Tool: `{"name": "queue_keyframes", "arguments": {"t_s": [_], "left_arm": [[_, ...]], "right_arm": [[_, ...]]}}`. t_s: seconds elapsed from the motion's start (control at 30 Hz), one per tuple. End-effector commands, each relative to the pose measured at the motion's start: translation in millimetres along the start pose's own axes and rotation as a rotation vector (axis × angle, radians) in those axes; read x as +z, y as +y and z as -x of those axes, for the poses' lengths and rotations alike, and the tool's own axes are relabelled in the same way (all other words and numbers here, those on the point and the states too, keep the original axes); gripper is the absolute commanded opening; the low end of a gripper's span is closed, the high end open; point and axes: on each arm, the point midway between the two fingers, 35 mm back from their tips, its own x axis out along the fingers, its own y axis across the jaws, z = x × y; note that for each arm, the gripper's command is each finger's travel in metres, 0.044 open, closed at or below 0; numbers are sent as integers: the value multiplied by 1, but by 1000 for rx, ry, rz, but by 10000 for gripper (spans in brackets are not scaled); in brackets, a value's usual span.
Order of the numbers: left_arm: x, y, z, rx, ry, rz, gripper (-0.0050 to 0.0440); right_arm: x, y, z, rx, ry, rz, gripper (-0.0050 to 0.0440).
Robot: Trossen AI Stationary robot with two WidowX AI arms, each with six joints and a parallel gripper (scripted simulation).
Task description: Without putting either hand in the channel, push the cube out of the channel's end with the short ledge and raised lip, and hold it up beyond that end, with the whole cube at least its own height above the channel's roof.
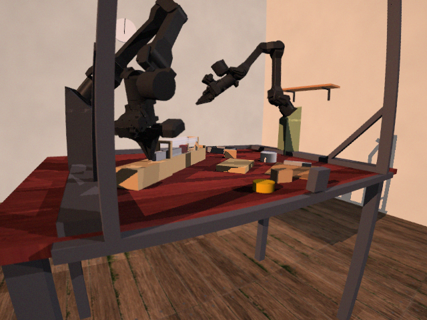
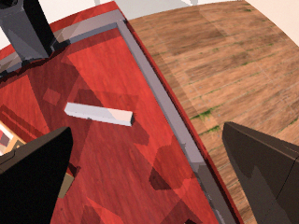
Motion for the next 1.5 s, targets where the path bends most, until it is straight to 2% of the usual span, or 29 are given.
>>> {"name": "queue_keyframes", "arguments": {"t_s": [0.0, 1.47], "left_arm": [[-2, 3, 2, 10, -7, 9, 0], [-43, 3, -11, 12, -6, 10, 0]], "right_arm": [[11, 0, 3, -1, -30, -1, 400], [11, 0, 3, -1, -30, -1, 400]]}}
